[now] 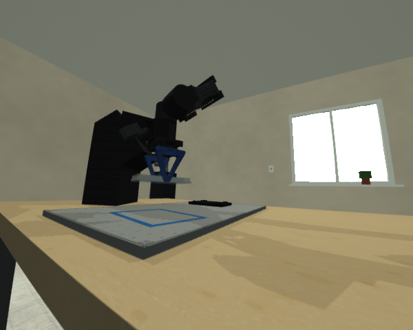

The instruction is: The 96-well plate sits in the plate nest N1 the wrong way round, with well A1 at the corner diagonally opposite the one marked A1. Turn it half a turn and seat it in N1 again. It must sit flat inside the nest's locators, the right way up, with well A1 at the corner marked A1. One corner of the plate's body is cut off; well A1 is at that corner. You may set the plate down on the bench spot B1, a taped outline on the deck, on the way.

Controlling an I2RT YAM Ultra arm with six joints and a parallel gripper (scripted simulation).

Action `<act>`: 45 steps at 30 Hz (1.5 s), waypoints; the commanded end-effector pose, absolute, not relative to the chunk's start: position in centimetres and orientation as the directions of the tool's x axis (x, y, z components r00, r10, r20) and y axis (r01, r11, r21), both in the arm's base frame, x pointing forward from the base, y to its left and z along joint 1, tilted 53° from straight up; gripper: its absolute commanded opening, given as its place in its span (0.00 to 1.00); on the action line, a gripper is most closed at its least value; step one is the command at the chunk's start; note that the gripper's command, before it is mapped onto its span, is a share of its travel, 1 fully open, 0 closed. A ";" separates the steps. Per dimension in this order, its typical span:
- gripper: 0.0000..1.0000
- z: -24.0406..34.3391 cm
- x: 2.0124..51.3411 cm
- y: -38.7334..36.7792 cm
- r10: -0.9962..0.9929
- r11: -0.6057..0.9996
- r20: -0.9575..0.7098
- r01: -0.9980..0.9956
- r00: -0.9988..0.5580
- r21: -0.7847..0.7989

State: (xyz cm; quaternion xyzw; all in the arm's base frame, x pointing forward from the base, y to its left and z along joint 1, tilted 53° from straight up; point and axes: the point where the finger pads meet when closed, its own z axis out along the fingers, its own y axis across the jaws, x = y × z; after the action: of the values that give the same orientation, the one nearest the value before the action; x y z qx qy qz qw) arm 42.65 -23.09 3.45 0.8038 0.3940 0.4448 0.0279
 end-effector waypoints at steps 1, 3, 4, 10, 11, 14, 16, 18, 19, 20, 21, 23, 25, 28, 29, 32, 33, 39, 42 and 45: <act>0.00 3.7 42.3 -23.6 0.654 -0.696 0.693 0.600 0.303 0.394; 0.00 3.7 42.3 -23.6 0.654 -0.696 0.693 0.600 0.303 0.394; 0.00 3.7 42.3 -23.6 0.654 -0.696 0.693 0.600 0.303 0.394; 0.00 3.7 42.3 -23.6 0.654 -0.696 0.693 0.600 0.303 0.394; 0.00 3.7 42.3 -23.6 0.654 -0.696 0.693 0.600 0.303 0.394; 0.00 3.7 42.3 -23.6 0.654 -0.696 0.693 0.600 0.303 0.394; 0.00 3.7 42.3 -23.6 0.654 -0.696 0.693 0.600 0.303 0.394; 0.00 3.7 42.3 -23.6 0.654 -0.696 0.693 0.600 0.303 0.394; 0.00 3.7 42.3 -23.6 0.654 -0.696 0.693 0.600 0.303 0.394; 0.00 3.7 42.3 -23.6 0.654 -0.696 0.693 0.600 0.303 0.394; 0.00 3.7 42.3 -23.6 0.654 -0.696 0.693 0.600 0.303 0.394; 0.00 3.7 42.3 -23.6 0.654 -0.696 0.693 0.600 0.303 0.394; 0.00 3.7 42.3 -23.6 0.654 -0.696 0.693 0.600 0.303 0.394; 0.00 3.7 42.3 -23.6 0.654 -0.696 0.693 0.600 0.303 0.394; 0.00 3.8 42.3 -23.3 0.677 -0.673 0.680 0.610 0.283 0.417; 0.00 4.1 42.1 -22.3 0.741 -0.602 0.635 0.636 0.220 0.483; 0.00 4.3 42.1 -22.0 0.760 -0.577 0.618 0.643 0.199 0.504; 0.00 5.0 41.8 -20.2 0.860 -0.415 0.506 0.669 0.067 0.616; 0.00 5.3 41.7 -19.2 0.897 -0.327 0.442 0.673 0.000 0.664; 0.00 5.4 41.7 -18.9 0.907 -0.297 0.420 0.672 -0.023 0.678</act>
State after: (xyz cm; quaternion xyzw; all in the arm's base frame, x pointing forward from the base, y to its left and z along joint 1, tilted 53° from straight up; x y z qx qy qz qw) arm 41.69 -18.08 5.11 0.7032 0.5545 0.4315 0.1091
